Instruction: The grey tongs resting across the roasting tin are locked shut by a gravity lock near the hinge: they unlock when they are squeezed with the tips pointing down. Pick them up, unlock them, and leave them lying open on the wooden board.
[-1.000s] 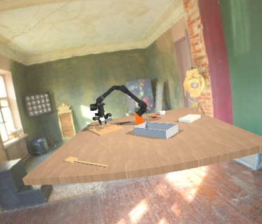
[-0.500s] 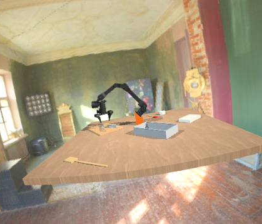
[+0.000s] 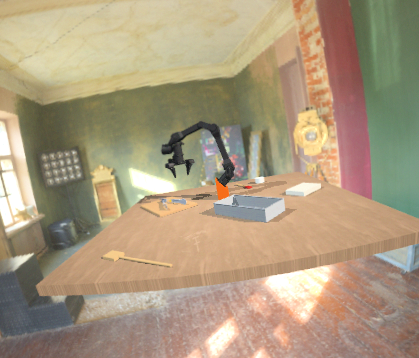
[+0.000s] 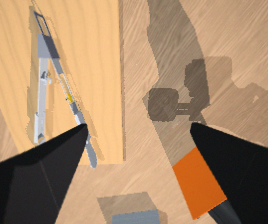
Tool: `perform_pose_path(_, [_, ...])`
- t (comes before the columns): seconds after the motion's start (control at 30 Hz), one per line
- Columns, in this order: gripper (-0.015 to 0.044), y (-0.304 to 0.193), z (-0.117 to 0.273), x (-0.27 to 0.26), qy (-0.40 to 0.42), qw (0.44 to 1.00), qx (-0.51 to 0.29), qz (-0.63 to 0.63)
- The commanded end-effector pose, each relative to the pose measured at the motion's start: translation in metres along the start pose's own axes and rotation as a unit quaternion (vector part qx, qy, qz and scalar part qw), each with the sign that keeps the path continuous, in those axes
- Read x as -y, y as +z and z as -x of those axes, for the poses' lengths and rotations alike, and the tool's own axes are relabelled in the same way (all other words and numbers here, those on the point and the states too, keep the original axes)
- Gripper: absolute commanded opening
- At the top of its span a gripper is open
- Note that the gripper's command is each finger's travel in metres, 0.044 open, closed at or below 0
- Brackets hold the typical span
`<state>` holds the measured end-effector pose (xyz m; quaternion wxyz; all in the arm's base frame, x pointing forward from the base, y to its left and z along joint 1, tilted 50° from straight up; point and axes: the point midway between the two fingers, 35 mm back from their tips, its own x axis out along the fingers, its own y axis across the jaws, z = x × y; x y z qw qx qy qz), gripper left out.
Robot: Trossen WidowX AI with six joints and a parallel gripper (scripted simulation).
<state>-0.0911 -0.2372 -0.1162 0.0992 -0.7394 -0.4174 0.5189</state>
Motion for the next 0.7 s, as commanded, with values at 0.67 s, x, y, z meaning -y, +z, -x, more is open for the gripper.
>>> perform_pose_path(0.67, [0.044,-0.004,0.05,0.003,0.0,1.0,0.0,0.0])
